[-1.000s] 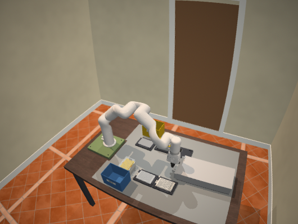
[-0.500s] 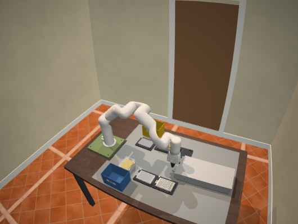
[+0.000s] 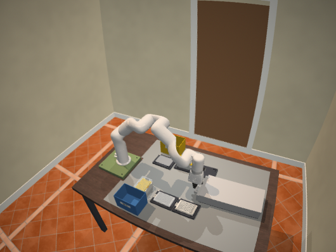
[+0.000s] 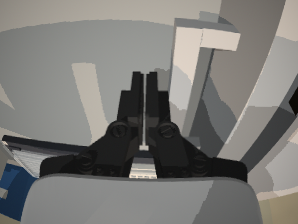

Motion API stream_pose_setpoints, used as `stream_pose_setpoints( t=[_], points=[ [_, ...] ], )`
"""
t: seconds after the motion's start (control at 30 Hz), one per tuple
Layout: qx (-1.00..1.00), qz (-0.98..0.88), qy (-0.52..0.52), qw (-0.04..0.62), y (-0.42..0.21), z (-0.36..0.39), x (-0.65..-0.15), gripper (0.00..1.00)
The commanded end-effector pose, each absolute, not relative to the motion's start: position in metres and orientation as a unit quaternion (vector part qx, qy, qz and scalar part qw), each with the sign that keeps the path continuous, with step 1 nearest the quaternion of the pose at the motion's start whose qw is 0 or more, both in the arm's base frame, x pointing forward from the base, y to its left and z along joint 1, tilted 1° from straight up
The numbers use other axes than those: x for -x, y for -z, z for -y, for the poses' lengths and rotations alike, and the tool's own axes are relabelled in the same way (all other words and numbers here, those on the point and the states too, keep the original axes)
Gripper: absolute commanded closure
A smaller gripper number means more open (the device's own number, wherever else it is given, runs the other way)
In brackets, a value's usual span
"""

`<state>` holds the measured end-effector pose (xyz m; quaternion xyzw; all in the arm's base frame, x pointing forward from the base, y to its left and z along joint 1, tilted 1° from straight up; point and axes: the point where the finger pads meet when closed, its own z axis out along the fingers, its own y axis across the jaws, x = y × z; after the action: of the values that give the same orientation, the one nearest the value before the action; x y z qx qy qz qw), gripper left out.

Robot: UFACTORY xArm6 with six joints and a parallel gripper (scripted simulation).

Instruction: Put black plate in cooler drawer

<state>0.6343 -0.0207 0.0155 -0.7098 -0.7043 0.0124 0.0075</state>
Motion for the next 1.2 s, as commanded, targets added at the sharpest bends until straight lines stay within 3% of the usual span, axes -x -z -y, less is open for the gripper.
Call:
stream_pose_setpoints(
  t=[0.0,1.17],
  points=[
    [0.71,0.704,-0.003,-0.002,-0.021,0.021,-0.642,1.0],
    [0.71,0.704,-0.003,-0.002,-0.021,0.02,-0.602,1.0]
  ],
)
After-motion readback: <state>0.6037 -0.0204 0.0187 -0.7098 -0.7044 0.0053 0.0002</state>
